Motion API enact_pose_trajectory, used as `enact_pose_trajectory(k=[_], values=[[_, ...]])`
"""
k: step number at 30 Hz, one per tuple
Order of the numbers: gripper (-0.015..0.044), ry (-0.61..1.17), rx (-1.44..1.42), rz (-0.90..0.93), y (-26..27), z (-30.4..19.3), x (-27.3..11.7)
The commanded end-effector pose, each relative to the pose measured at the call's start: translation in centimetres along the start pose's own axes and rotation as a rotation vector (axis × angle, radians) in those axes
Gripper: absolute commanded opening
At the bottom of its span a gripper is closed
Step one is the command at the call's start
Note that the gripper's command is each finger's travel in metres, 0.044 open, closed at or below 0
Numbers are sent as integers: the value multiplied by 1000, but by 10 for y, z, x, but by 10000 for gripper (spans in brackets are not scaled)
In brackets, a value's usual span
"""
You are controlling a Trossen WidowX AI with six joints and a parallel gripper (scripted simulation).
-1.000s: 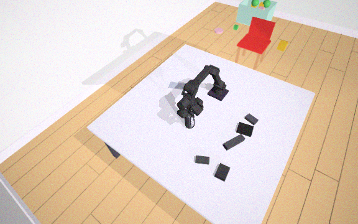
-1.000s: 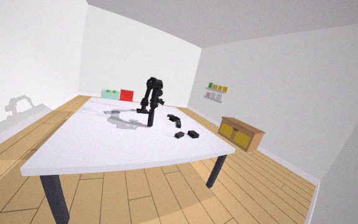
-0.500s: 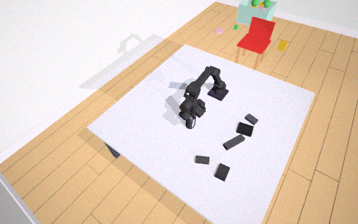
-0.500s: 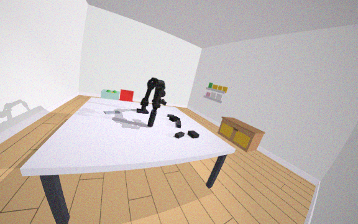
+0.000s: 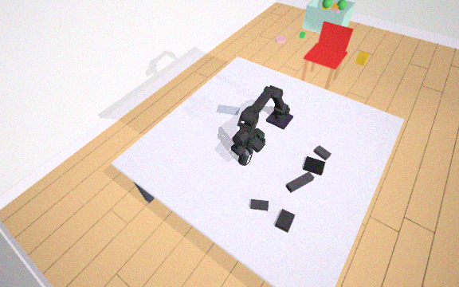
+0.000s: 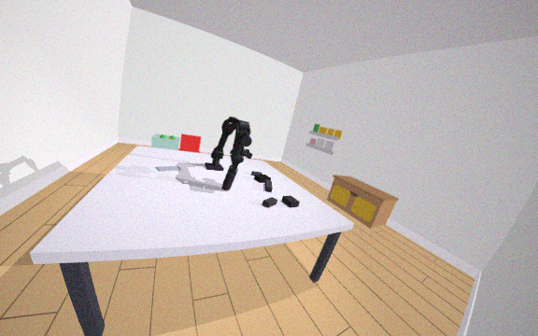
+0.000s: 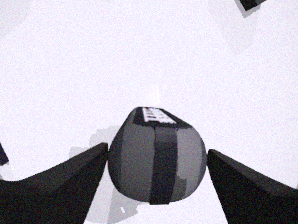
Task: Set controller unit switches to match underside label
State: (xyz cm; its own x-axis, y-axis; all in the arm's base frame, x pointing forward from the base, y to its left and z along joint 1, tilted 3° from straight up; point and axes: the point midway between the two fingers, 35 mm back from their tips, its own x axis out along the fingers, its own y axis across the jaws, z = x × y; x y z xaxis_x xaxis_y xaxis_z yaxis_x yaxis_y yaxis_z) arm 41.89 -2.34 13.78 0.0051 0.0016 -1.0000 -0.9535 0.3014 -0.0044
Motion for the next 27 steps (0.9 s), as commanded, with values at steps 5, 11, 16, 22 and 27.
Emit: enact_pose_trajectory(k=[5, 11, 16, 22, 27], values=[[338, -1, 6, 16, 0, 6, 6], [338, -1, 6, 16, 0, 11, 7], [338, -2, 6, 16, 0, 15, 7], [338, -2, 6, 16, 0, 20, 8], [338, -3, 6, 16, 0, 24, 9]])
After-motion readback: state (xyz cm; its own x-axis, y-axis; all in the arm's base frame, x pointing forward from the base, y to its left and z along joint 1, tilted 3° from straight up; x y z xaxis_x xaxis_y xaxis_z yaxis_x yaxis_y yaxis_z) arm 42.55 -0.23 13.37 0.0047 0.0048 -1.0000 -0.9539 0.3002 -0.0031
